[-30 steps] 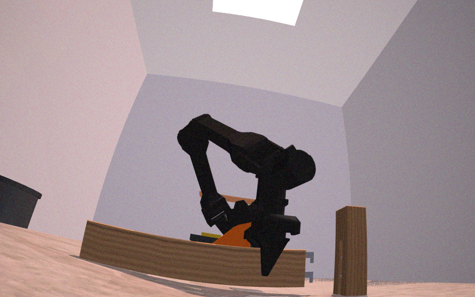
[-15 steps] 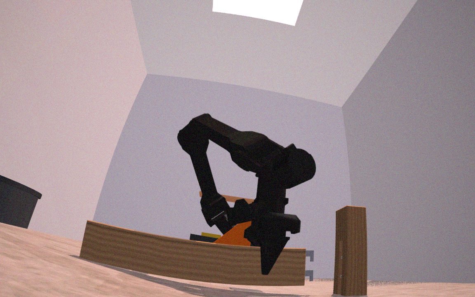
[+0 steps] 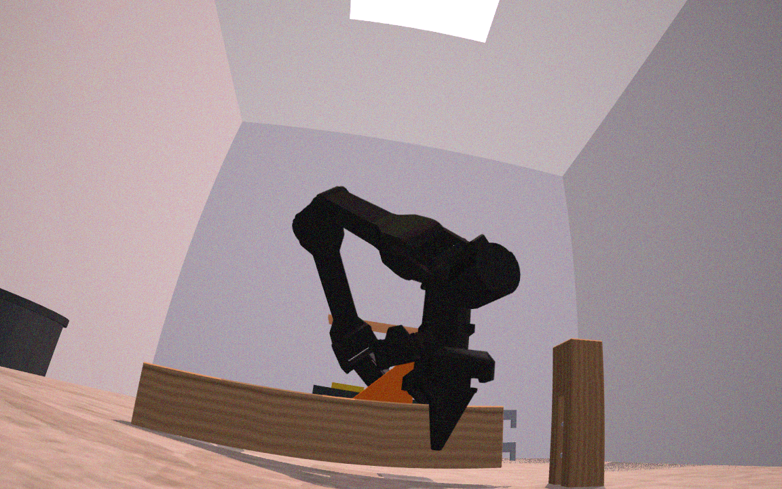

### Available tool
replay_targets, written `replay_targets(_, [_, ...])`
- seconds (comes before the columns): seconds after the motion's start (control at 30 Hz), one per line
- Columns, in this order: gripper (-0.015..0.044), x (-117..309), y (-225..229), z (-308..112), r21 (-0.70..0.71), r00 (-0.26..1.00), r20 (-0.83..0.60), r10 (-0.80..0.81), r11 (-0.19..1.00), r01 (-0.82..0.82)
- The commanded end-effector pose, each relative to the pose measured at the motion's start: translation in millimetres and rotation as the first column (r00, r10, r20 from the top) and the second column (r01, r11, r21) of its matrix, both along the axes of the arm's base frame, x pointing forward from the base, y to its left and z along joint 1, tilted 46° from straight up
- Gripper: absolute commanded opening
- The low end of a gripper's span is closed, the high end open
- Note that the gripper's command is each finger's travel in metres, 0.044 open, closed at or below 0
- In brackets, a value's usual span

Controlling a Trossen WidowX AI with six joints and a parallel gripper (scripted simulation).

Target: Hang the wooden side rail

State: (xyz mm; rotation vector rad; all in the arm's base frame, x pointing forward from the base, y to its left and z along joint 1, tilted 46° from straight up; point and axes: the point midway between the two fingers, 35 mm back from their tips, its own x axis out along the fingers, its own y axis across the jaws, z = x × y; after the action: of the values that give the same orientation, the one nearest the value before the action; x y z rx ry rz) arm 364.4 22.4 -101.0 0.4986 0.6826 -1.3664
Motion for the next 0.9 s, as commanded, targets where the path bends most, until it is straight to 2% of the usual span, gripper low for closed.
replay_targets(0.0, [0.0, 1.2, 6.5, 3.4, 0.004, 1.0, 0.011, 0.009, 1.0, -0.009])
replay_targets(0.87, [0.0, 0.9, 9.6, 6.4, 0.004, 1.0, 0.011, 0.009, 1.0, -0.009])
